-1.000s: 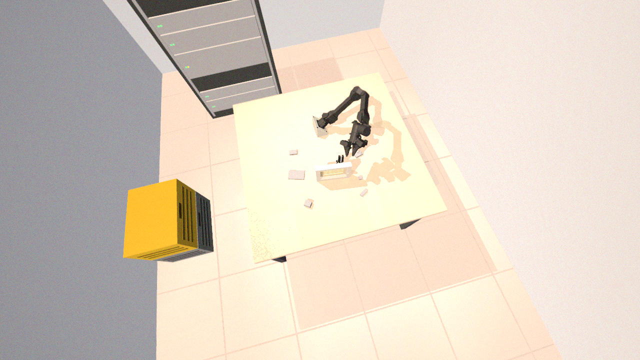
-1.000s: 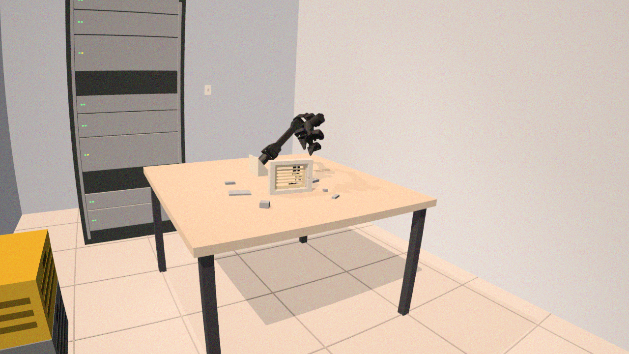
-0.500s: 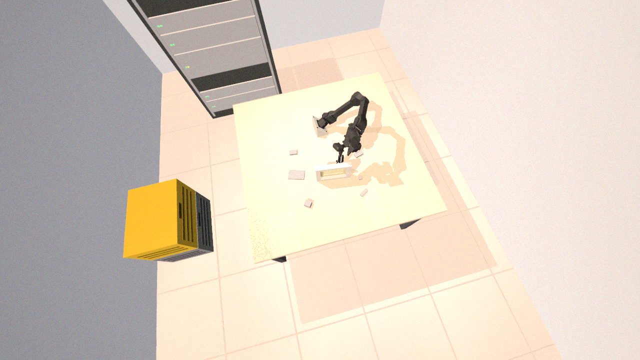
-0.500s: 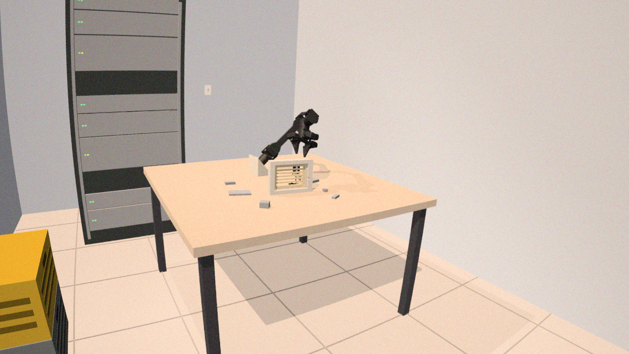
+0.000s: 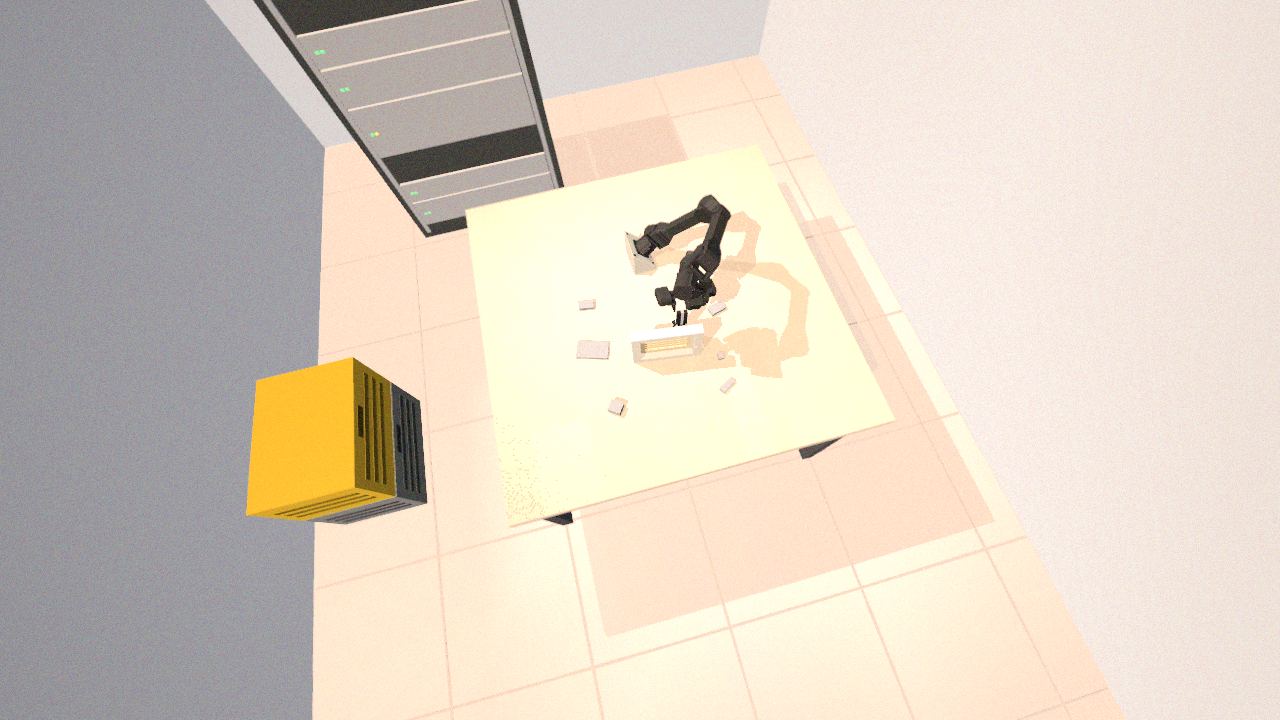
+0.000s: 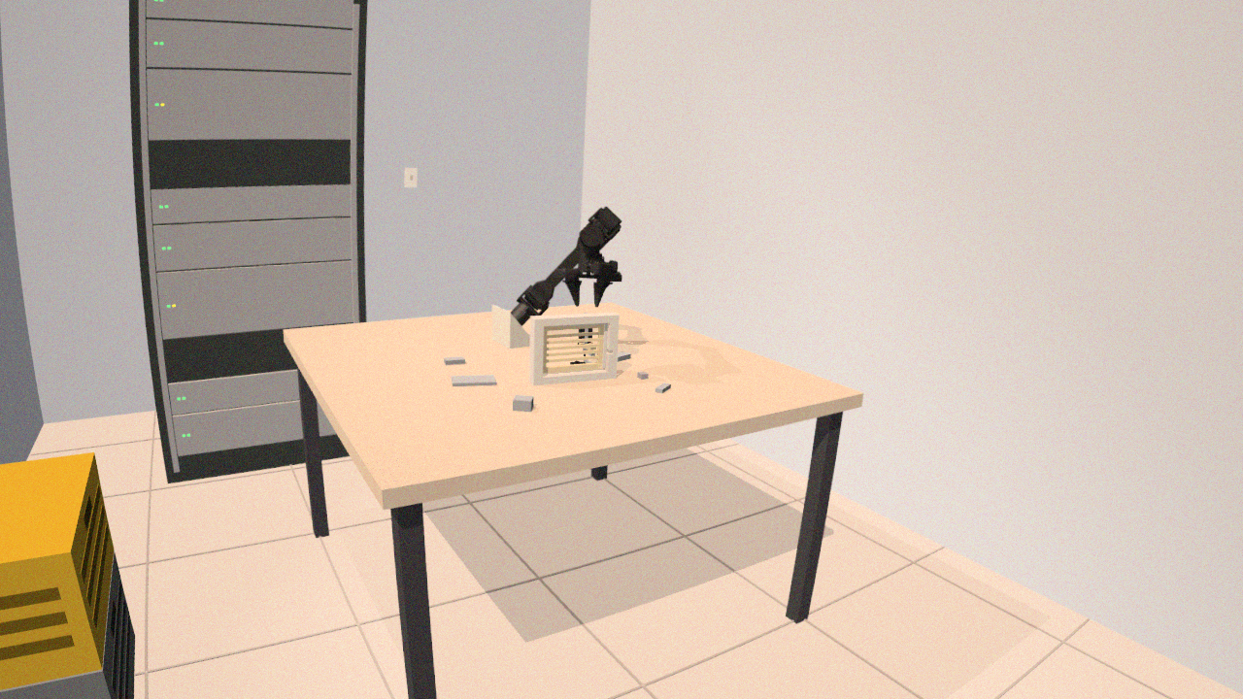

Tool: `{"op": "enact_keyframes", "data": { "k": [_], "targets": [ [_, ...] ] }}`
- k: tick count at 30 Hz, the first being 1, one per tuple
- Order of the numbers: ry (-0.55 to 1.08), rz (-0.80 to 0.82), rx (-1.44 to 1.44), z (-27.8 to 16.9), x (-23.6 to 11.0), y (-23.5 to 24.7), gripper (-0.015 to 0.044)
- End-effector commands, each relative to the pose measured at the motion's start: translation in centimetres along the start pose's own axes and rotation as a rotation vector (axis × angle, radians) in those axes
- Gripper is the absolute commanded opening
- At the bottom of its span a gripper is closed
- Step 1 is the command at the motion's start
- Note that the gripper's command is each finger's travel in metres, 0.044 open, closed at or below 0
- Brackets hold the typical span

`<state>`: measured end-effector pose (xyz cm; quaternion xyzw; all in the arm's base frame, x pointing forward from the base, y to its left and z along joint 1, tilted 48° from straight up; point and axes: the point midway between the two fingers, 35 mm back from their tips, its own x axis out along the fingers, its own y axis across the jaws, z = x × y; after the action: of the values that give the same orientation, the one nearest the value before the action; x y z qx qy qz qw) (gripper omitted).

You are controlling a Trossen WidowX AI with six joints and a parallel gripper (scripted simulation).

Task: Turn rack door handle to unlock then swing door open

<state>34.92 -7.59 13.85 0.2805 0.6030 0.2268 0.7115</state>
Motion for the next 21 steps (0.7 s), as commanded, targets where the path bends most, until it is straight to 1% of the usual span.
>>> {"op": "enact_keyframes", "data": {
  "k": [1,7,21],
  "targets": [
    [0.025,0.066,0.048,0.0,-0.3,-0.3,0.0286],
    [0.038,0.093,0.073,0.0,-0.3,-0.4,0.0286],
    [0.082,0.095,0.095,-0.1,1.9,-0.2,0.0286]
  ]
}}
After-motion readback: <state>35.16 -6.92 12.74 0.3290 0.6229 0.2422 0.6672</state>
